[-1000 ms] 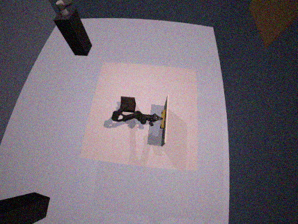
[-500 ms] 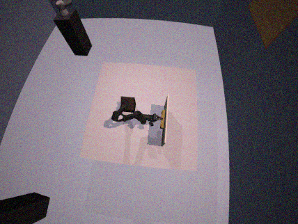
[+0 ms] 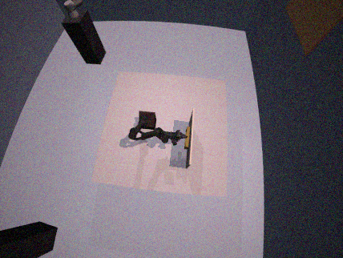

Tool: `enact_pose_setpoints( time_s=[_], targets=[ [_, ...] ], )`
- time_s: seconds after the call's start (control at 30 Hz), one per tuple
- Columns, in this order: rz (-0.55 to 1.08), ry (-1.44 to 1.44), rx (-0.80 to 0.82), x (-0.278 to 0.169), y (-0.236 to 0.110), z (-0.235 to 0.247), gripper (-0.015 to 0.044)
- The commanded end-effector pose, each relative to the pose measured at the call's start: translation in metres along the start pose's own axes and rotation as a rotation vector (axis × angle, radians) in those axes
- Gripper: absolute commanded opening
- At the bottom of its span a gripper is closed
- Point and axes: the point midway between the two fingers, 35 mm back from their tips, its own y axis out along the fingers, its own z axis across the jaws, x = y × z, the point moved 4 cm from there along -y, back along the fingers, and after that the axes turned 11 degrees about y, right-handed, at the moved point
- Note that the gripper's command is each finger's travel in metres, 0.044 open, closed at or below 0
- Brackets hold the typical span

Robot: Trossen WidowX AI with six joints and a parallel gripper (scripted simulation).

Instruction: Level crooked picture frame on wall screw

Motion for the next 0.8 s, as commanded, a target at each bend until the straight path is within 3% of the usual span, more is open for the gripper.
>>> enact_pose_setpoints(
  time_s=[0.0,0.47,0.77],
  targets=[
    [-0.001,-0.027,0.001,0.0001,-0.0001,-0.0003,0.0],
    [-0.001,-0.103,0.002,-0.0001,0.0001,-0.0008,0.0],
    [0.0,-0.078,0.0,-0.0002,0.0001,-0.0005,0.0236]
  ],
)
